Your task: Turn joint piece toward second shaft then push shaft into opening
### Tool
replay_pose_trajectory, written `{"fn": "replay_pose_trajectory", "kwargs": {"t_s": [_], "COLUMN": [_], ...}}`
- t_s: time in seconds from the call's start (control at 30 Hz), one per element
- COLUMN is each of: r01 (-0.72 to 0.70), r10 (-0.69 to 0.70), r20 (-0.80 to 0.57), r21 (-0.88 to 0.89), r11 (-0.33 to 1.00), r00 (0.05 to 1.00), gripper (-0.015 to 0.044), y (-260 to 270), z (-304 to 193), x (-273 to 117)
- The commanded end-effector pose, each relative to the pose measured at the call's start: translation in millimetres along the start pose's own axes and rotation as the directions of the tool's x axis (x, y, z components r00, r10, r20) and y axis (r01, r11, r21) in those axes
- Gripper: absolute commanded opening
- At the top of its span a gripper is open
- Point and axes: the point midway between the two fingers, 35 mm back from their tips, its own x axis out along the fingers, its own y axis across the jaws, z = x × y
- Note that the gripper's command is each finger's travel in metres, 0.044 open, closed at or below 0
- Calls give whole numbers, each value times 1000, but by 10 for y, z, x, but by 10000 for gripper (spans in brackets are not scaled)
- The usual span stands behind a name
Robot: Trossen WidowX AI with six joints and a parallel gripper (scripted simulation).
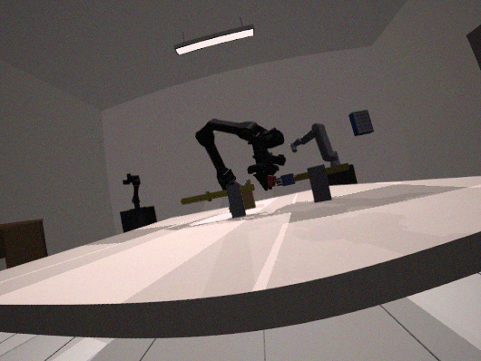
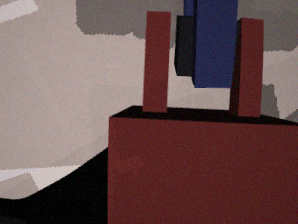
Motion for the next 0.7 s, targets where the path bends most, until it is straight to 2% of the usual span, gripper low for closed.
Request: {"fn": "replay_pose_trajectory", "kwargs": {"t_s": [0.0, 0.67], "r01": [-1, 3], "r10": [4, 67], "r20": [46, 222], "r21": [-57, -300], "r11": [998, 954], "r00": [999, 973], "gripper": [0, 0], "y": [-27, -144], "z": [-3, 9], "x": [22, 115]}}
